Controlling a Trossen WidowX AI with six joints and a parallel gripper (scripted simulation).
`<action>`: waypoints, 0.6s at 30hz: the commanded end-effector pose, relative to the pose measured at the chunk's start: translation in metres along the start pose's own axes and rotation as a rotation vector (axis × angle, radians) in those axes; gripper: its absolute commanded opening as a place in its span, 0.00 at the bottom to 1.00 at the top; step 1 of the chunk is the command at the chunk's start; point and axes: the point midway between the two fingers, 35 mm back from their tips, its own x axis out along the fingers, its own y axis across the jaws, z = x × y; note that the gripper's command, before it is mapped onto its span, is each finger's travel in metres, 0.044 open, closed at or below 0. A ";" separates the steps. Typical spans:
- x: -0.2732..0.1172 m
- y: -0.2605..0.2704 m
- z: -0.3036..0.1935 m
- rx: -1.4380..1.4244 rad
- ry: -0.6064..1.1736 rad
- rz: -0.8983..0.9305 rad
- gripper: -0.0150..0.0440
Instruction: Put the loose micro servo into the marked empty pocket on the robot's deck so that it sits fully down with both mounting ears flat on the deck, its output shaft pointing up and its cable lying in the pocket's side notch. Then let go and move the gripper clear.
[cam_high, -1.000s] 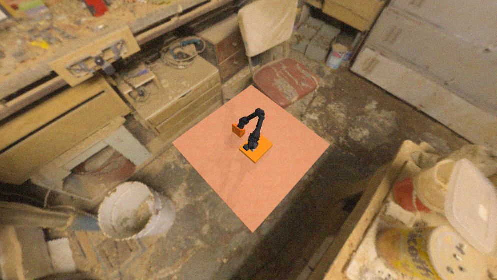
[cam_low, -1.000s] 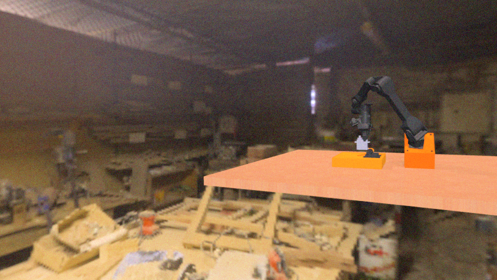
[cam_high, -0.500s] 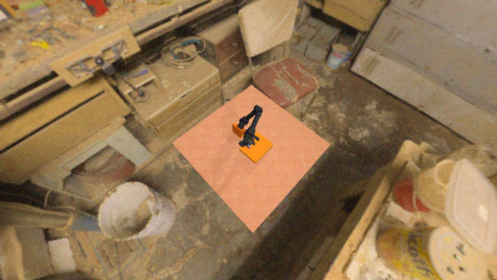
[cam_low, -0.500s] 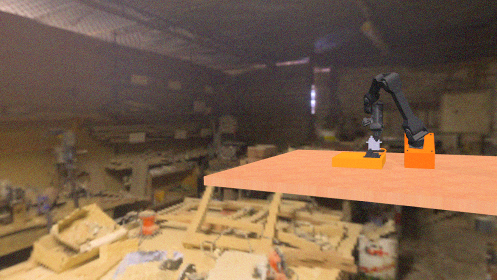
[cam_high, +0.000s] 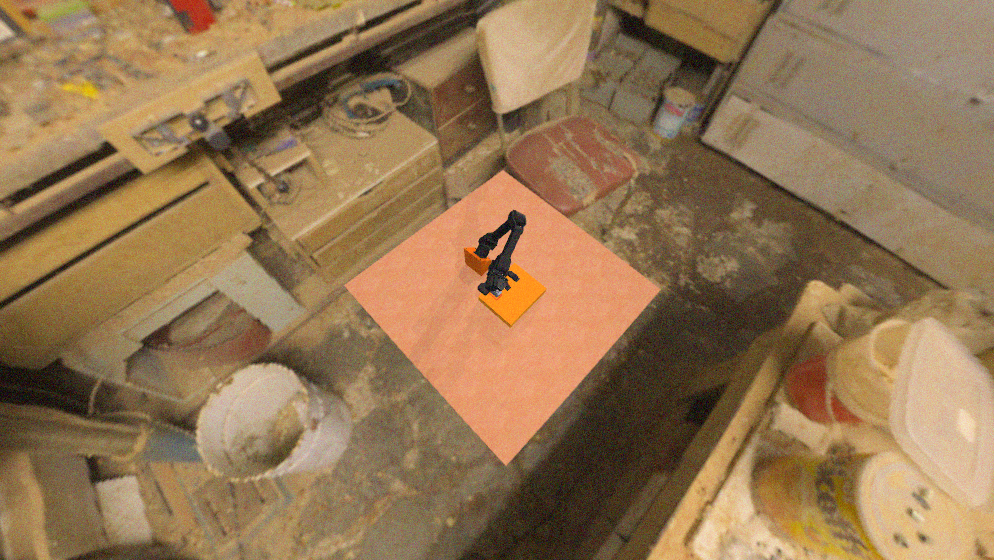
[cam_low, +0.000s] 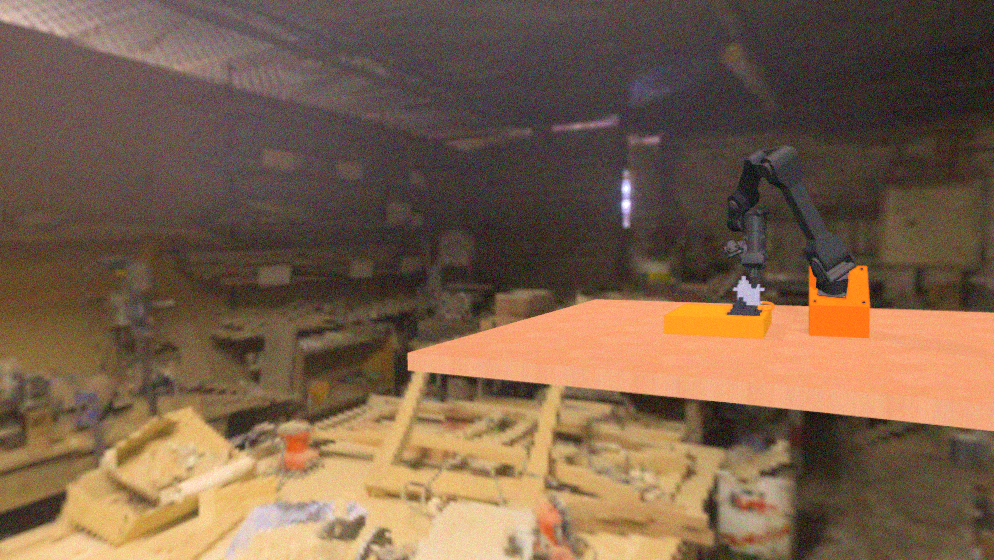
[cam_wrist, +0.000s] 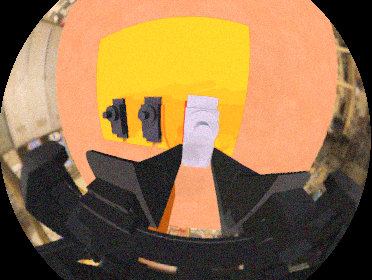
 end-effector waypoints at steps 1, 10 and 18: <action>0.004 0.000 0.000 0.008 -0.005 0.006 0.25; 0.004 0.000 0.000 0.008 -0.005 0.006 0.25; 0.004 0.001 0.001 0.008 -0.005 0.006 0.25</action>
